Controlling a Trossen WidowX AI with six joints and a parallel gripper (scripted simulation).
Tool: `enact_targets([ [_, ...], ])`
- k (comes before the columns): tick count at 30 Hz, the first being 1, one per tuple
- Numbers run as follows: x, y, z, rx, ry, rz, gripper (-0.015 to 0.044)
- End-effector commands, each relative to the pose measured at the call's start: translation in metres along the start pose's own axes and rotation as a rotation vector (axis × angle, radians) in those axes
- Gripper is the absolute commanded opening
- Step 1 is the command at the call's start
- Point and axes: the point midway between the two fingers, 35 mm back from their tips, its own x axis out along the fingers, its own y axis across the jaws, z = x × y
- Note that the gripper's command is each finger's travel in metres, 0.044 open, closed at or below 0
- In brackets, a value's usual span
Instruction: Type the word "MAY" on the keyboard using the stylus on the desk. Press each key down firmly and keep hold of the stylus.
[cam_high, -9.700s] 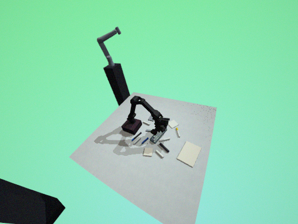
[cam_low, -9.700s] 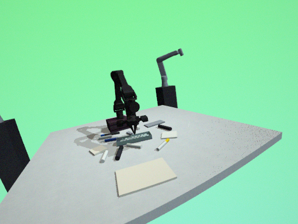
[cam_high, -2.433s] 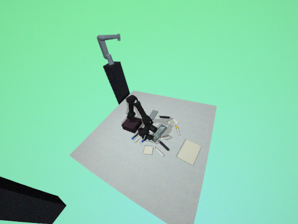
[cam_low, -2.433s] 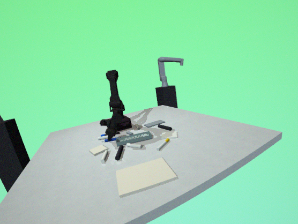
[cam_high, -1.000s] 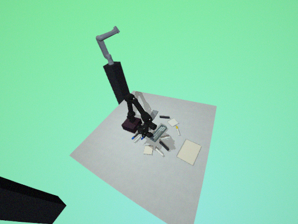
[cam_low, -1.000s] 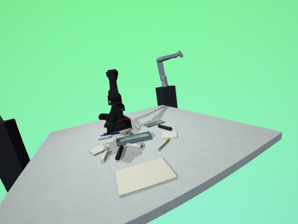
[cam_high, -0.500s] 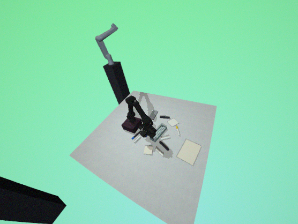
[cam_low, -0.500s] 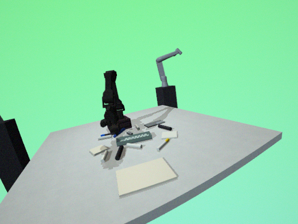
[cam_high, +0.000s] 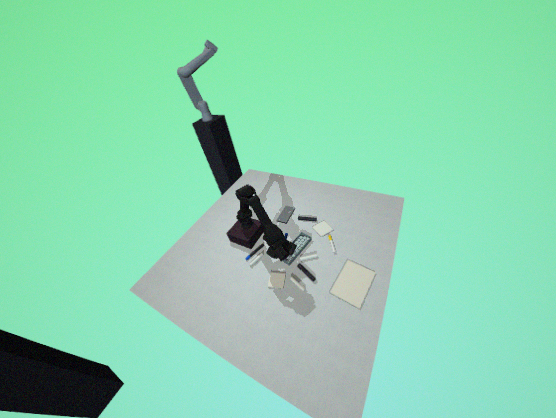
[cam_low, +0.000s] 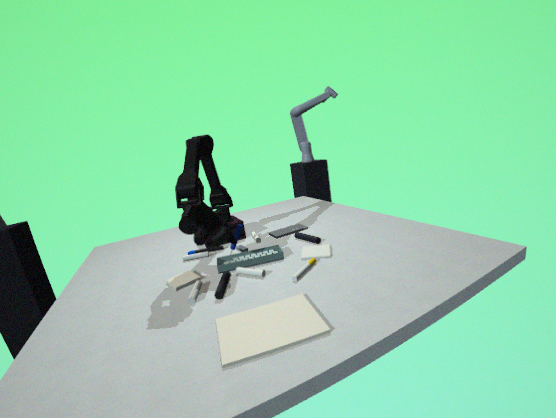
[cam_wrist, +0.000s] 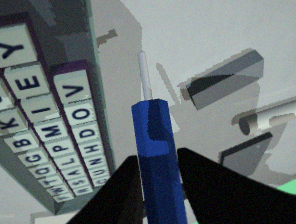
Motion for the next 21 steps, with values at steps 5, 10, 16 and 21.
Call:
enact_targets([
  [5, -0.024, 0.024, -0.026, -0.044, 0.319, 0.114, 0.0],
  [10, -0.041, 0.037, -0.036, -0.056, 0.464, 0.195, 0.0],
  [16, -0.042, 0.037, -0.036, -0.057, 0.47, 0.199, 0.0],
  [21, -0.036, 0.039, -0.032, -0.057, 0.47, 0.199, 0.0],
])
